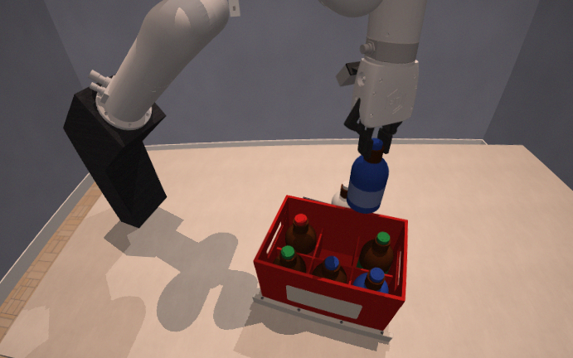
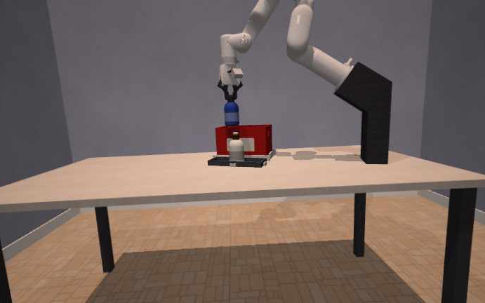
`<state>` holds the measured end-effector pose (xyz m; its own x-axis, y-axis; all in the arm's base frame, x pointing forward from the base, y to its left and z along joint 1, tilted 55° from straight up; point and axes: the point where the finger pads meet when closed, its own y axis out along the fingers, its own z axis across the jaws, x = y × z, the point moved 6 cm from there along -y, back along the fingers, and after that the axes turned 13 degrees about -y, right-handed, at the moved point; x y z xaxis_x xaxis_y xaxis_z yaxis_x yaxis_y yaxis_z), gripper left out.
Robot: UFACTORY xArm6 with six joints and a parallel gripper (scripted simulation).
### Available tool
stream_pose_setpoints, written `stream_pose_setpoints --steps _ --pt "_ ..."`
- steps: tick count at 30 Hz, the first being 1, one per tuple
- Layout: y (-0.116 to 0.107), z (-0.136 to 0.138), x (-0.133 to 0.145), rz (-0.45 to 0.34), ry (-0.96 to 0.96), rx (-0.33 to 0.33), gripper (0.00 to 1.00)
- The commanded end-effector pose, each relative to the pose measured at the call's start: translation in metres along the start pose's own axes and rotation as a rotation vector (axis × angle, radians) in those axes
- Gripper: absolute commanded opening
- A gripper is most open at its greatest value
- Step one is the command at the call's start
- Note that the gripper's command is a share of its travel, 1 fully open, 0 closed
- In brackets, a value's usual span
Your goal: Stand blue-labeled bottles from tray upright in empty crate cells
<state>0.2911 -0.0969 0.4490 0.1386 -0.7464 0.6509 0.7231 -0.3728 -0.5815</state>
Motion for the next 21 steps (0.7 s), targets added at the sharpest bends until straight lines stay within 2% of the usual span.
stream_pose_setpoints --steps 1,21 --pt "-0.001 -0.009 0.002 -0.001 0.0 0.005 0.0" --pt "-0.001 -0.044 0.005 -0.001 0.0 0.005 0.0"
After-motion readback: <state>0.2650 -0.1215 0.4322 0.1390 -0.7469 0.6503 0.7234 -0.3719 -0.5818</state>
